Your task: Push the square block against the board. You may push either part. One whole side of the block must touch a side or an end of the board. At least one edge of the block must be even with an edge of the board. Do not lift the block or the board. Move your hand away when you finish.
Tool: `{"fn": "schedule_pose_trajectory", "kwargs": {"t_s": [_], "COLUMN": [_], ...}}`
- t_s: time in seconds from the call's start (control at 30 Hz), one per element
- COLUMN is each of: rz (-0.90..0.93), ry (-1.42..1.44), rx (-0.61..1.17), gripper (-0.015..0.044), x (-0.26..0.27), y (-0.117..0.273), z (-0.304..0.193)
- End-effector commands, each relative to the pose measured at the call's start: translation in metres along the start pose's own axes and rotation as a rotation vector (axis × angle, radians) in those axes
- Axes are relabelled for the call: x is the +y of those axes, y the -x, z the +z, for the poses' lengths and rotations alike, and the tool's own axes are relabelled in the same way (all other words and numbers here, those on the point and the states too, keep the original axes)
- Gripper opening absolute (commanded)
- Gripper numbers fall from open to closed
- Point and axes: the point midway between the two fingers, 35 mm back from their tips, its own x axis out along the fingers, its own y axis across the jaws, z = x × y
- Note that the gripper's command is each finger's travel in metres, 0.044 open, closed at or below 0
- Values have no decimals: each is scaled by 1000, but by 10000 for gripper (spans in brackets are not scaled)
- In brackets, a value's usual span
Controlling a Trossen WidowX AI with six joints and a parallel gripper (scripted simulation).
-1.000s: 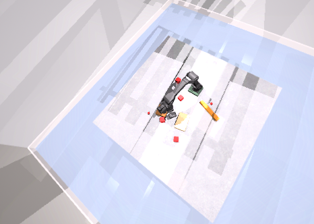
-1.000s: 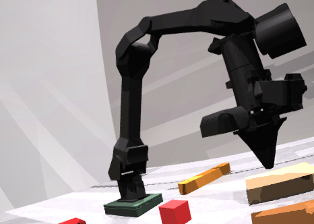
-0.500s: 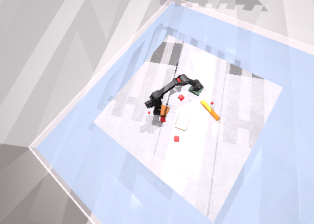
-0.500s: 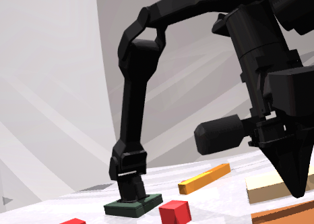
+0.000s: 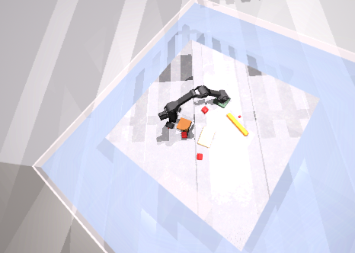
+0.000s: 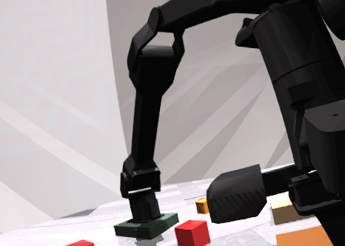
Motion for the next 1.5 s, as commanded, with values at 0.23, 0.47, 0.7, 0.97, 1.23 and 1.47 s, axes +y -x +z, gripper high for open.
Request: {"fn": "schedule_pose_trajectory", "kwargs": {"t_s": [0.23,0.47,0.7,0.97,1.23,1.47], "rz": [-25,-25,-24,-24,-24,-24], "ry": [-7,-7,-7,-7,-7,-7], "rx": [26,26,27,28,29,30], "gripper": [0,0,0,0,0,0], "x": [-5,-3,-2,0,1,1], "y": [-36,-36,-35,-35,-35,-34], "z": [-7,-15,-24,-35,-46,-56]}}
